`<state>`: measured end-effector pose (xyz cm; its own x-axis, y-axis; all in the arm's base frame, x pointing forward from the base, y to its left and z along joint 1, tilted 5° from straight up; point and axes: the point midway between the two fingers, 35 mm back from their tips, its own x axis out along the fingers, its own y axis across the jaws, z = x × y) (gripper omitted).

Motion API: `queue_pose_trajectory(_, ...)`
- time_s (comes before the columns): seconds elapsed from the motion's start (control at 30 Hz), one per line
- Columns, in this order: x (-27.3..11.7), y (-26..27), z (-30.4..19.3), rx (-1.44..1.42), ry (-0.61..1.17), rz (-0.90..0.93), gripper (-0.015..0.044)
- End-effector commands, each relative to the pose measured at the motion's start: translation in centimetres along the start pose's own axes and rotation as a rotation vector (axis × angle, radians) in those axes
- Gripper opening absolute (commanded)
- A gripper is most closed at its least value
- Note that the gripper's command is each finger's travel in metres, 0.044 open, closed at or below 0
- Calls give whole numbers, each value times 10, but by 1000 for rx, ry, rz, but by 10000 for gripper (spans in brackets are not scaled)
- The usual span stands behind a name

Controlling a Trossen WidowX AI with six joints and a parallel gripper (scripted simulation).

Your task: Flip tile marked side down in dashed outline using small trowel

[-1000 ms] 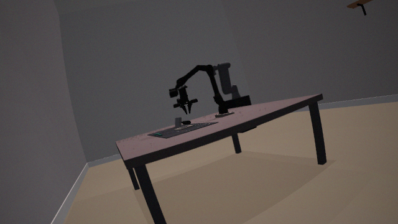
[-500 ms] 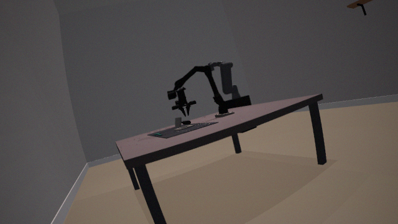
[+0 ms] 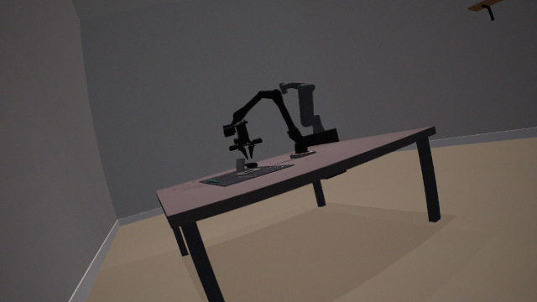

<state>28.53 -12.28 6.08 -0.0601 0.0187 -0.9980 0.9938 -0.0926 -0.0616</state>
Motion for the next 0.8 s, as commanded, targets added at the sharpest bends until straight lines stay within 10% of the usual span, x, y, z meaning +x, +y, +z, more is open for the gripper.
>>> queue_pose_trajectory(0.0, -1, 6, 0, 4, -2, 9, 100)
queue_pose_trajectory(0.77, -2, 52, 0, 4, -2, 13, 100)
